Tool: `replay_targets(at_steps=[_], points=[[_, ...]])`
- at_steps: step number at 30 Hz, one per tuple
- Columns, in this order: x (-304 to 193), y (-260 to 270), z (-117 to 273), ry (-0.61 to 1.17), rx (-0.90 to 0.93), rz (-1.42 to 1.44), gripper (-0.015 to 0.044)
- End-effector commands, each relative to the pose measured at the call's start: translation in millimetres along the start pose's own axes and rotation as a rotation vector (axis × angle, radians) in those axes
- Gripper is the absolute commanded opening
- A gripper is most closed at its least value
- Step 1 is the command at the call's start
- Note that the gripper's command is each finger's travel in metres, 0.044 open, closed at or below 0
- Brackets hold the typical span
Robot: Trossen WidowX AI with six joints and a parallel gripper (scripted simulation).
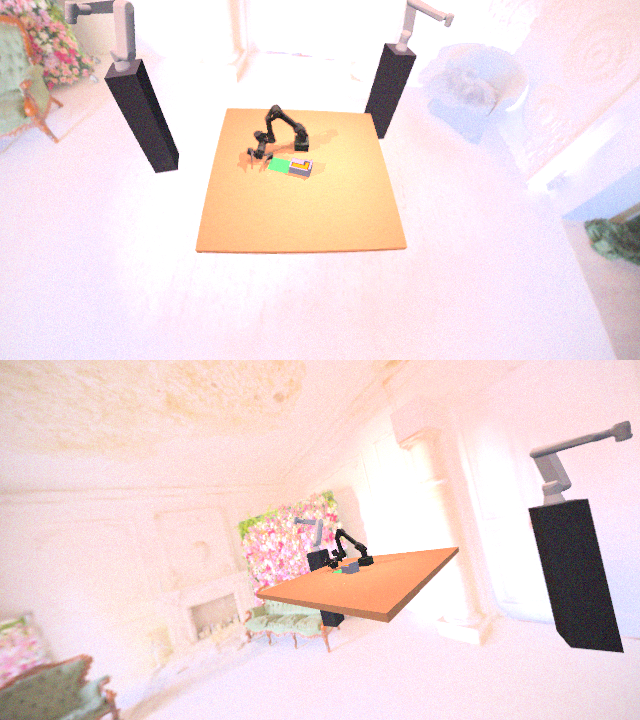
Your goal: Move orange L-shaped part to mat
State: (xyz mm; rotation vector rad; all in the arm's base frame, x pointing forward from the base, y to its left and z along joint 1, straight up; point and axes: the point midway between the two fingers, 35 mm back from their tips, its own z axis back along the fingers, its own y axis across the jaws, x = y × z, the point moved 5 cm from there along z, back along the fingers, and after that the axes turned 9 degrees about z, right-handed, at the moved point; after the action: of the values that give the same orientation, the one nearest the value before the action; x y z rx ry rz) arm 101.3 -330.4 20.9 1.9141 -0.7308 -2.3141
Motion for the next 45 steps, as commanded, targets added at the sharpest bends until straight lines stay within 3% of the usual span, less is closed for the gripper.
replay_targets(at_steps=[1,4,9,19,23,34,45], points=[[-0.3,-0.6,-2.1,-0.004,-0.004,0.004,0.0374],[-3.2,-3.2,-17.2,-0.038,-0.024,0.056,0.0295],[-30.4,-25.9,-76.9,-0.098,-0.170,0.289,0.0180],[-95.2,-94.8,-143.4,-0.143,-0.472,0.615,0.0180],[-130.2,-143.9,-155.7,-0.159,-0.698,0.861,0.0180],[-208.5,-237.1,-119.2,-0.014,-1.265,1.525,0.0180],[-271.6,-275.3,-36.6,0.352,-1.794,2.105,0.0180]])
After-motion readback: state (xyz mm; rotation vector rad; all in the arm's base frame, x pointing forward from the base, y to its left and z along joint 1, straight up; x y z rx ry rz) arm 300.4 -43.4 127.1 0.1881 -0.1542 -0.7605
